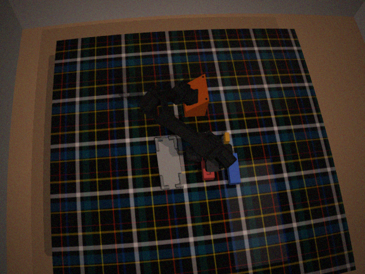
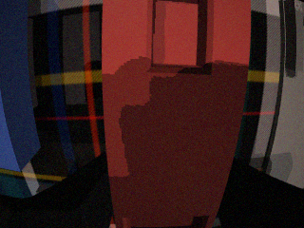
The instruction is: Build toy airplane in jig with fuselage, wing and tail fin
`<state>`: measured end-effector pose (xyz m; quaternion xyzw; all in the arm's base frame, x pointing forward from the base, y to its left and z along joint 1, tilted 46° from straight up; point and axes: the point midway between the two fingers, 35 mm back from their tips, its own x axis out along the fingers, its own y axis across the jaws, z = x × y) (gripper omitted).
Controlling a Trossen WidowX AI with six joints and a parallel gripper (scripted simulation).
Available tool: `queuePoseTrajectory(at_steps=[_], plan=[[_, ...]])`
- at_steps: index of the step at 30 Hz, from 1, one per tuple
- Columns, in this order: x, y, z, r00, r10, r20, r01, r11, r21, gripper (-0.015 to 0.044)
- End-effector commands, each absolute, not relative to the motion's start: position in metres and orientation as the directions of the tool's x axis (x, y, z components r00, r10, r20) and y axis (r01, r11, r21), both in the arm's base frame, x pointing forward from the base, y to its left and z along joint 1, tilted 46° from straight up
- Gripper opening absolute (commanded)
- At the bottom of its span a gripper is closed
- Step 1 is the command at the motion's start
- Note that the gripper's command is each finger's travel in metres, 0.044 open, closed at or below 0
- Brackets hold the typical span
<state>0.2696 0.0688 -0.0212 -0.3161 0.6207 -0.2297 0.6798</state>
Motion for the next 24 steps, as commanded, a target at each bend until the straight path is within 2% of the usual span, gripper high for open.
queuePoseTrajectory(at_steps=[1,24], plan=[[0.271,0.083,-0.009,0.137,-0.691,-0.710,-0.067,0.708,-0.703,0.0000],[0.255,0.126,0.041,0.134,-0.697,-0.705,-0.066,0.703,-0.708,0.0000]])
